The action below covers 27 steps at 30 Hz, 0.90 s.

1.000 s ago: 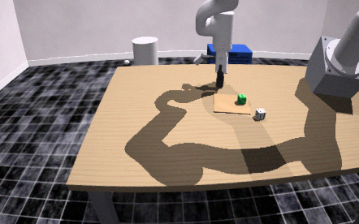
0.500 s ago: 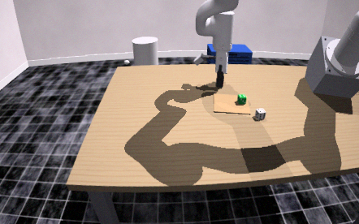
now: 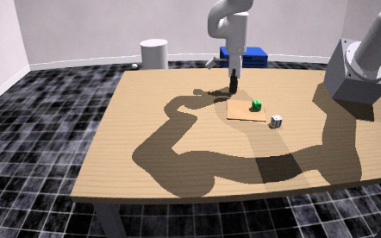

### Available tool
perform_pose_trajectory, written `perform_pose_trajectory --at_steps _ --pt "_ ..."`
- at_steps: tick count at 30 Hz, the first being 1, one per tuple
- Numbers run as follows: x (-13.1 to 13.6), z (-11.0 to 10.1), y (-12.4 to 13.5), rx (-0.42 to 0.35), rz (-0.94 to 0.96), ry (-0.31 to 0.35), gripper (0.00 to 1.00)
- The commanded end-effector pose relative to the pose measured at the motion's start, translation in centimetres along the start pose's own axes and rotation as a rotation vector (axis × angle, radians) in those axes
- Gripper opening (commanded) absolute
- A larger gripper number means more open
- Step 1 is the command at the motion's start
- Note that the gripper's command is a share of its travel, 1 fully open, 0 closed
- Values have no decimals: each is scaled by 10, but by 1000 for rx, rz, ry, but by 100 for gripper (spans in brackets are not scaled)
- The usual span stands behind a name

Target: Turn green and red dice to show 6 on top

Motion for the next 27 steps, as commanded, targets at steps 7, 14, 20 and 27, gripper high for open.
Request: perform_pose_trajectory --at_steps 7,14,20,27 --pt "0 -30 -1 2 0 0 27" --pt "0 -81 -1 2 0 0 27" --pt "0 -97 -1 2 0 0 27" --pt "0 -101 -1 2 0 0 27"
Point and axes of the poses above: the point where the finger pads meet when closed, its own z axis out along the fingers, its own x axis across the jaws, y = z × x, the point moved 2 cm from there along -z, back along the fingers, and after that the axes turned 8 degrees about z, right-handed, at the moved point
